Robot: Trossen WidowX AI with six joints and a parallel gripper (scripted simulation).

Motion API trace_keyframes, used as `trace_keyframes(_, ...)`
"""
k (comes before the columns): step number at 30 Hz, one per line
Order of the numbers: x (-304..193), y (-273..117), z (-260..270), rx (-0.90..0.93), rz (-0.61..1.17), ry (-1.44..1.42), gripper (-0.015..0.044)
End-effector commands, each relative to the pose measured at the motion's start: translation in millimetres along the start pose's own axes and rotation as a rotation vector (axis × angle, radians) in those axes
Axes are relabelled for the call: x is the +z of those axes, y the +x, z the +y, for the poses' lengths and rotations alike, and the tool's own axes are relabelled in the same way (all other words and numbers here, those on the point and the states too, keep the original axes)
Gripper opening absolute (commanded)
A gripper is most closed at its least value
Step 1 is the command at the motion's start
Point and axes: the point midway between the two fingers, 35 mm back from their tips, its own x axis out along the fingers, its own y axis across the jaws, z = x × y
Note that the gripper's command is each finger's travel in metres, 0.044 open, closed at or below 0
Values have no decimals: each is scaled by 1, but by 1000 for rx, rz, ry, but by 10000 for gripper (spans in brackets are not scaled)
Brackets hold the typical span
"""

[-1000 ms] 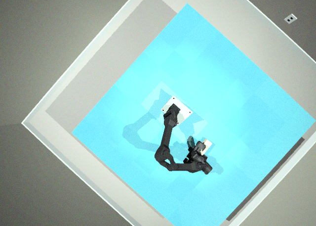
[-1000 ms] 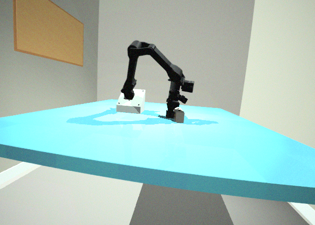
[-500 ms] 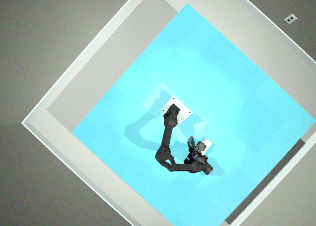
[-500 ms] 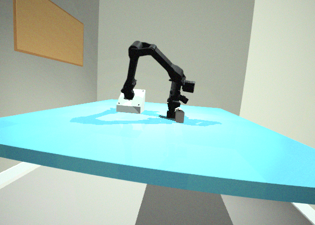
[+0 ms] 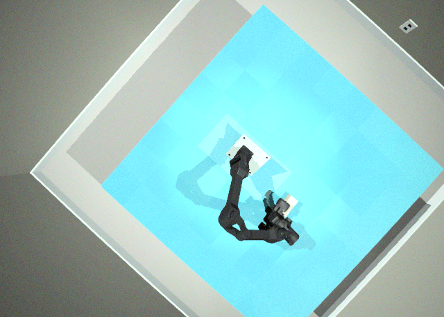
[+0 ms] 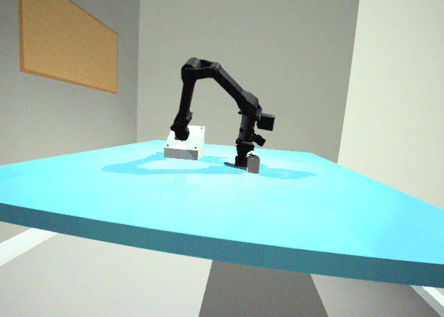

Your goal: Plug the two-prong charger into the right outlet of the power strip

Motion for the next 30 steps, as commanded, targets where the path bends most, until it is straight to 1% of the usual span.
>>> trace_keyframes(1, 8, -2, -2, -1, -28, 25, 0)
trace_keyframes(30, 4, -3, -2, -1, -28, 25, 0)
